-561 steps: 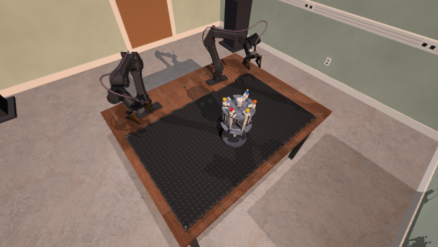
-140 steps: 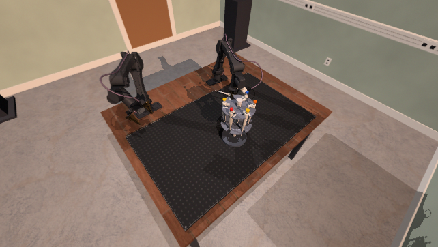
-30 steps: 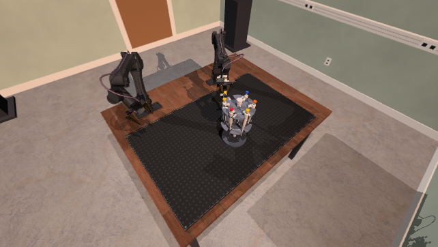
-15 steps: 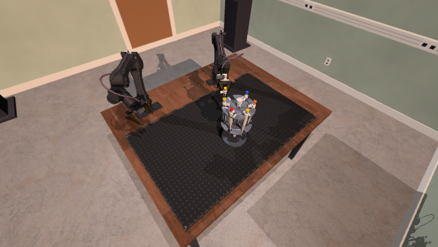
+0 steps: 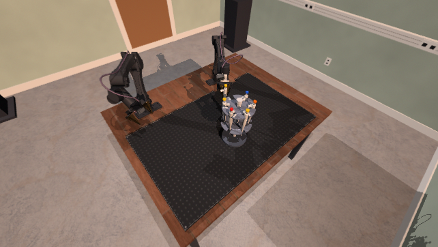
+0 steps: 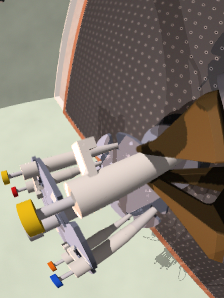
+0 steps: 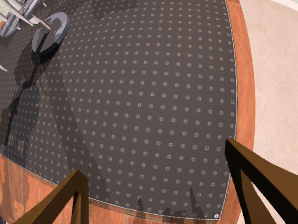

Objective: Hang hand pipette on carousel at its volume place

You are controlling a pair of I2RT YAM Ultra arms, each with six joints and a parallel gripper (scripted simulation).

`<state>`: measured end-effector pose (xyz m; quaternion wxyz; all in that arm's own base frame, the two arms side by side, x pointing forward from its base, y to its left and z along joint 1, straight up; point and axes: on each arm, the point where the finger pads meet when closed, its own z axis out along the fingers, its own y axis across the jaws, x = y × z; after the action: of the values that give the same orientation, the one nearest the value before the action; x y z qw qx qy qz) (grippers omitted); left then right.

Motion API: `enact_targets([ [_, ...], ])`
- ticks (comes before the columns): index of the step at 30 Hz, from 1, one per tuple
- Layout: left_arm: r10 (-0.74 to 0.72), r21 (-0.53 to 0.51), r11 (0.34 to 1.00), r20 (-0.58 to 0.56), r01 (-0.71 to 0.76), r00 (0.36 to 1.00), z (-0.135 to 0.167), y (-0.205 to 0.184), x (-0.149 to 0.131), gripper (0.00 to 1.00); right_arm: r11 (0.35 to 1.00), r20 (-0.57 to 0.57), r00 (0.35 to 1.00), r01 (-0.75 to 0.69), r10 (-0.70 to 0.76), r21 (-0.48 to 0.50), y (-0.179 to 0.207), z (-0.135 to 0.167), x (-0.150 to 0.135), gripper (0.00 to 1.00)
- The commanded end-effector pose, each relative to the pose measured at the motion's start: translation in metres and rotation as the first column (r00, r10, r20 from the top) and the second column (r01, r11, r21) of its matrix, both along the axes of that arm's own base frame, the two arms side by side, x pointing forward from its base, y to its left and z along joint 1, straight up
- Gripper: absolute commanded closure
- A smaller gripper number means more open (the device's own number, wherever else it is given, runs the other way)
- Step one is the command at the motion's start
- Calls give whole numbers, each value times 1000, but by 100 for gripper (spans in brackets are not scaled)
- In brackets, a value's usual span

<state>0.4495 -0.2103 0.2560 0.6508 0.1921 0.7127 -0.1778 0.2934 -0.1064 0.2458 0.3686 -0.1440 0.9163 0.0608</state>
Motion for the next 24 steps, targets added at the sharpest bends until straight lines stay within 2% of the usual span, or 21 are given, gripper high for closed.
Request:
enact_targets([
  [1, 7, -65, 998, 115, 1, 993, 41, 2, 6, 88, 1000, 29, 1000, -6, 6, -5, -3, 7, 4, 0],
  [5, 7, -64, 998, 113, 0, 994, 40, 1, 6, 88, 1000, 29, 1000, -6, 6, -5, -3, 7, 4, 0],
  [6, 3, -48, 999, 93, 1, 996, 30, 0, 2, 88, 1000, 29, 1000, -6, 6, -5, -3, 7, 4, 0],
  [24, 3, -48, 999, 93, 1, 996, 30, 0, 2, 88, 1000, 29, 1000, -6, 6, -5, -3, 7, 4, 0],
])
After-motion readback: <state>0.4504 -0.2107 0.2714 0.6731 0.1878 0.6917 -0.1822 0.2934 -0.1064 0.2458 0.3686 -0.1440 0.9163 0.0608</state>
